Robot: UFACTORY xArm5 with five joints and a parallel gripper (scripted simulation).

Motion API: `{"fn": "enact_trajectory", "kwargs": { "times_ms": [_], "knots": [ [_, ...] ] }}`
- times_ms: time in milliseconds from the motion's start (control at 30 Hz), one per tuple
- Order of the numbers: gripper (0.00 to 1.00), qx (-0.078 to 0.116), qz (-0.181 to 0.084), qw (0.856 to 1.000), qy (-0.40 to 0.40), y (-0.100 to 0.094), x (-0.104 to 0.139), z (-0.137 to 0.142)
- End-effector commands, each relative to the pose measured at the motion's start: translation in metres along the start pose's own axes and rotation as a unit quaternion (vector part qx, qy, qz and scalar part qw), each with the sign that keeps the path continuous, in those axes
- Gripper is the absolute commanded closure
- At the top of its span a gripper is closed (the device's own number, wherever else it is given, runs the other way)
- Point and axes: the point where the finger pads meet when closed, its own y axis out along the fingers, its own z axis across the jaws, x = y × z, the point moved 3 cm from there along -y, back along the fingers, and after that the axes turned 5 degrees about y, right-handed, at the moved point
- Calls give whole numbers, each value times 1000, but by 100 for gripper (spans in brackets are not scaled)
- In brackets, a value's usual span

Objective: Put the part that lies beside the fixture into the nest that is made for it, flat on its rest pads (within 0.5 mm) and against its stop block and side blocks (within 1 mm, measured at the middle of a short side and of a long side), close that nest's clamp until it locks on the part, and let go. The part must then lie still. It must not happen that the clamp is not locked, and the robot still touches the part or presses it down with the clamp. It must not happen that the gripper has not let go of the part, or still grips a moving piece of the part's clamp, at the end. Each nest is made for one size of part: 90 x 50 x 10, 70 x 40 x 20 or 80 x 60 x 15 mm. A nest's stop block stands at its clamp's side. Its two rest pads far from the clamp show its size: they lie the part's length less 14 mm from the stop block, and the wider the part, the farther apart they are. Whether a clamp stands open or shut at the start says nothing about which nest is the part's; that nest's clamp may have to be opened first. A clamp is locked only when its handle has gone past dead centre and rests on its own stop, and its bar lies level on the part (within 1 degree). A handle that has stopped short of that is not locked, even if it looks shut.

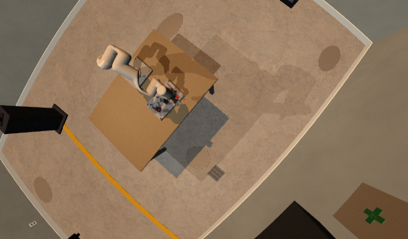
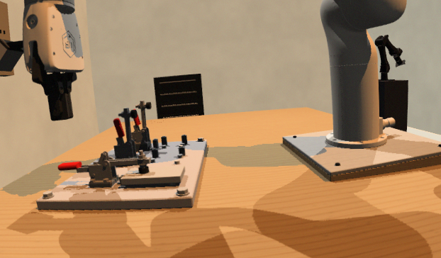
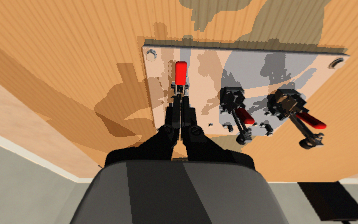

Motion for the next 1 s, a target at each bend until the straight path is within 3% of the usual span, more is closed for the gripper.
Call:
{"fn": "enact_trajectory", "kwargs": {
  "times_ms": [0,100,133,967],
  "knots": [
    [100,-1,2,1000,0,-2,-1,0],
    [100,-1,2,1000,0,-2,-1,0],
    [0,-1,2,1000,0,-2,-1,0],
    [0,-1,2,1000,0,-2,-1,0]
  ]
}}
